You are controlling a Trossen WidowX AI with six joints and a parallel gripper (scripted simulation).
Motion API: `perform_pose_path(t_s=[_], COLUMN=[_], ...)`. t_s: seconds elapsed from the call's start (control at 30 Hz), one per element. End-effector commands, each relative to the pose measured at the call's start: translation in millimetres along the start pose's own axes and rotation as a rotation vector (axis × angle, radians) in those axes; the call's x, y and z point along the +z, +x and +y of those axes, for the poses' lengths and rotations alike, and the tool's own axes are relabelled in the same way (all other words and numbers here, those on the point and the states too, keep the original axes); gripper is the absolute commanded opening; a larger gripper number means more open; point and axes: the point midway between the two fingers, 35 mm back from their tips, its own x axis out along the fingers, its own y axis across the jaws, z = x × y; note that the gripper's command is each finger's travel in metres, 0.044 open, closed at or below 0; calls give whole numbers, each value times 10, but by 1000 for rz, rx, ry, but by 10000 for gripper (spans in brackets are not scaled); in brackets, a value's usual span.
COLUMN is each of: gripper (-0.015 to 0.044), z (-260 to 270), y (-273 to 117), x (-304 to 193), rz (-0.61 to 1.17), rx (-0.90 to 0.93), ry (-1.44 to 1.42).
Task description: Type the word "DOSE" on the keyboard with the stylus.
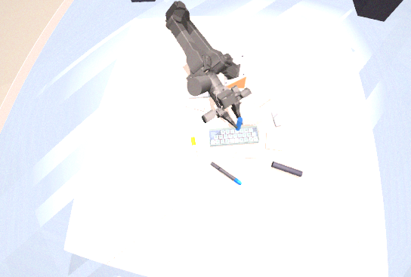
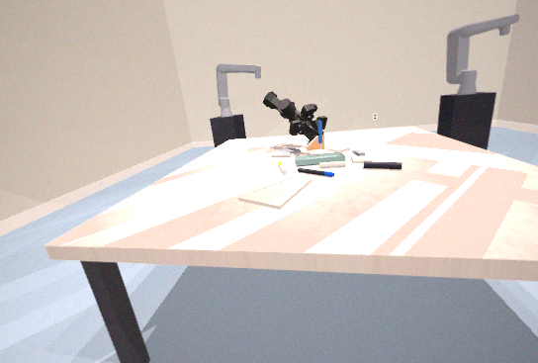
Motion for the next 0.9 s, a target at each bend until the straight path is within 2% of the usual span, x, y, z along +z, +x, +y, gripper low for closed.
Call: perform_pose_path(t_s=[0.0,0.87], gripper=[0,0], z=[119,249], y=[9,75], x=[-2,-175], rz=[1,-3], rx=[1,-4], ry=[5,7])
